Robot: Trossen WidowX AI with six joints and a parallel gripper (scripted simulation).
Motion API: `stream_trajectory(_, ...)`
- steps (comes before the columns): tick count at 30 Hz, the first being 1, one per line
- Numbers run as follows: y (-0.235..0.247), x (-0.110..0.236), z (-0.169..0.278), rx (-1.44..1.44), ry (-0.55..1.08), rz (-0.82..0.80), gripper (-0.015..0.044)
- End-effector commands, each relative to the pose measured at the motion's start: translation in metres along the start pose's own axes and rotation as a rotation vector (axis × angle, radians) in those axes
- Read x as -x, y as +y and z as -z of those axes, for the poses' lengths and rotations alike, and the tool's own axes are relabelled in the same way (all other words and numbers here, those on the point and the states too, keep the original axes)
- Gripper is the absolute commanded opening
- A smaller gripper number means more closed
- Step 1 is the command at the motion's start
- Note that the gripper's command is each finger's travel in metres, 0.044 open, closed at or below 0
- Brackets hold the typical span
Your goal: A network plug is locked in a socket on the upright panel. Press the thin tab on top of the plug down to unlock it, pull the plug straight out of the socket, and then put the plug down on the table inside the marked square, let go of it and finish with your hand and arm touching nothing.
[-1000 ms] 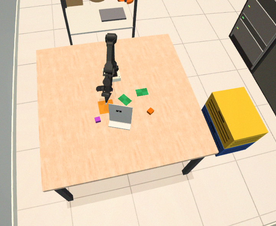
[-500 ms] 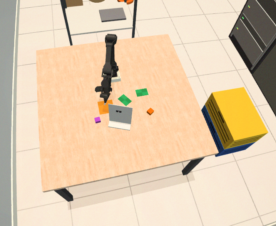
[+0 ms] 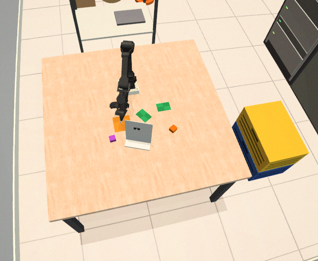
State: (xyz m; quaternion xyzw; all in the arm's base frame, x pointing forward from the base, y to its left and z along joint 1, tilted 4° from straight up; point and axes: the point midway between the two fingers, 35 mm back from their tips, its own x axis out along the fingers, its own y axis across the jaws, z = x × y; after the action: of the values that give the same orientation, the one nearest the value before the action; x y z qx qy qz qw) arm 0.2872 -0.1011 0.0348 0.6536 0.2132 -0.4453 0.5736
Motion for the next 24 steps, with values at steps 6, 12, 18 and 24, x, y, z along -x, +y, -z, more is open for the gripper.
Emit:
stream_trajectory(6,-0.015,-0.014,0.001,0.0,0.003,0.018,0.0)
stream_trajectory(12,-0.021,-0.021,0.001,0.0,0.003,0.018,0.0)
stream_trajectory(18,-0.026,-0.026,0.001,0.0,0.003,0.018,0.0)
stream_trajectory(24,-0.026,-0.026,0.001,0.0,0.003,0.018,0.0)
